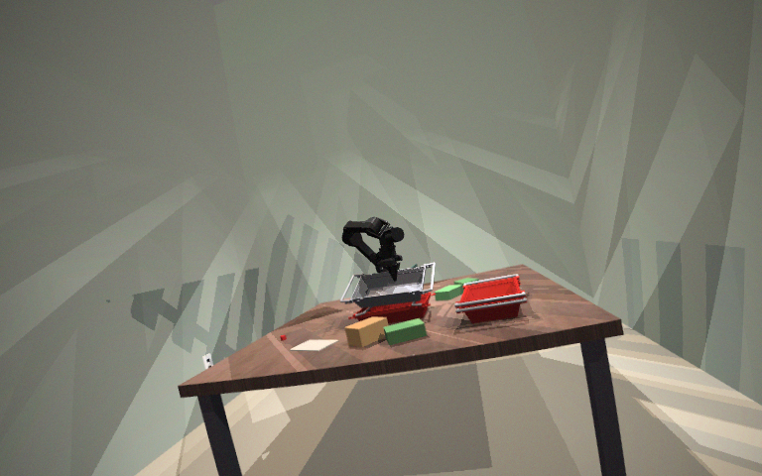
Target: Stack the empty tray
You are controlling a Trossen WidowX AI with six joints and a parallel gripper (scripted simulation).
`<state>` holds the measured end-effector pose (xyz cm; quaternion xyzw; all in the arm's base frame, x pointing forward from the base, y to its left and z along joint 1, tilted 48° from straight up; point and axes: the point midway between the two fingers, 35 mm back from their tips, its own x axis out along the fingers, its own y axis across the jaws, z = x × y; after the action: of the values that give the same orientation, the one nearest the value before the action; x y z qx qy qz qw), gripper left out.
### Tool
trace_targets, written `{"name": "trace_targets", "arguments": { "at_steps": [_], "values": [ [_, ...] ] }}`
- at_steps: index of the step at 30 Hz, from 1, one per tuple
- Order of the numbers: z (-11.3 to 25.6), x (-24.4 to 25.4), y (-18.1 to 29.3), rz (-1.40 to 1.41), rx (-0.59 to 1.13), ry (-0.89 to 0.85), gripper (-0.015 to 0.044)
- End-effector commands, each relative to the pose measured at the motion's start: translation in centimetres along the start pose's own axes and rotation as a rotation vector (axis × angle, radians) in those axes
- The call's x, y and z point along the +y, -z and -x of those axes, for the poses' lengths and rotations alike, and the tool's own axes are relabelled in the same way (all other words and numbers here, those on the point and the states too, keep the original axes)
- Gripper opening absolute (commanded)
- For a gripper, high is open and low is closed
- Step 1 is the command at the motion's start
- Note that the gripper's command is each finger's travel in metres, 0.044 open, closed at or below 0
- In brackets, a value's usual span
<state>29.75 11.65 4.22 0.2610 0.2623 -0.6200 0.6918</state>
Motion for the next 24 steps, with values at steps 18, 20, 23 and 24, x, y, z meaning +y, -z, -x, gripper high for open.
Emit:
{"name": "trace_targets", "arguments": {
  "at_steps": [18, 20, 23, 24],
  "values": [
    [-1.5, -0.8, -0.4, 0.013, -0.011, 0.003, 0.0000],
    [-1.5, -0.8, -0.4, 0.013, -0.011, 0.003, 0.0000],
    [-1.5, -0.8, -0.4, 0.013, -0.011, 0.003, 0.0000],
    [-1.5, -0.8, -0.4, 0.013, -0.011, 0.003, 0.0000]
  ]
}}
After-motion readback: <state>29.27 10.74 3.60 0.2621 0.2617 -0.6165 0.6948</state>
